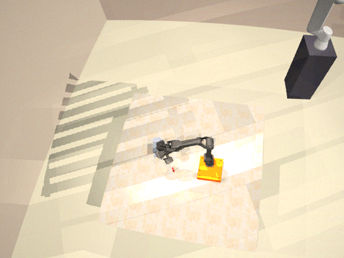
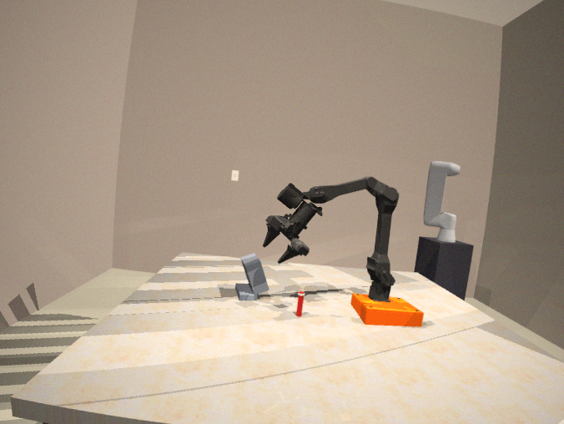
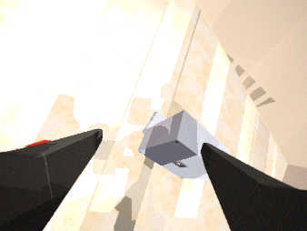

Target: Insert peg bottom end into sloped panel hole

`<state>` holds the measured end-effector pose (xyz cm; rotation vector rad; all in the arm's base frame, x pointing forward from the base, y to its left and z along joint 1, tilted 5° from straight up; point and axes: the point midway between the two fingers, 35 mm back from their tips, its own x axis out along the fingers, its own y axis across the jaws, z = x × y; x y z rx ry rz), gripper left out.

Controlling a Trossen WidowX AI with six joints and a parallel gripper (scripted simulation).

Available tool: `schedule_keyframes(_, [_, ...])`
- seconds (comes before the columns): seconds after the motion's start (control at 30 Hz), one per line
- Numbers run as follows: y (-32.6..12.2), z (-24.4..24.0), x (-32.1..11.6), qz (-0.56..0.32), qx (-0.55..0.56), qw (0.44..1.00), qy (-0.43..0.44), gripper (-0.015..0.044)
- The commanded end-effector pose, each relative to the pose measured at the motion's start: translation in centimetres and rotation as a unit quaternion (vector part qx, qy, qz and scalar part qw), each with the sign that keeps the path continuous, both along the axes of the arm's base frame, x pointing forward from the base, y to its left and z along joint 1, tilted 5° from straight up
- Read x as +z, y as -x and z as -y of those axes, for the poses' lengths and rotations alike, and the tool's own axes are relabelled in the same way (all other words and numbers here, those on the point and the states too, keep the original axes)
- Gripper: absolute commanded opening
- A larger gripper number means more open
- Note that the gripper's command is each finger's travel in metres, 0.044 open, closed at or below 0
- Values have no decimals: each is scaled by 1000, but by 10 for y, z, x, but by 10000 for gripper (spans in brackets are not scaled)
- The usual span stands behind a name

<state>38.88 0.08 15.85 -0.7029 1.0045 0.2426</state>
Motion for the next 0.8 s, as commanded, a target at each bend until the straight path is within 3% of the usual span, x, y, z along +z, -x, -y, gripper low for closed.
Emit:
schedule_keyframes(0.0, [16,-22,-23,-69,-9,997,-29,440])
schedule_keyframes(0.47, [78,-73,-73,-271,-60,959,-52,440])
schedule_keyframes(0.77, [81,-76,-75,-278,-63,957,-52,440])
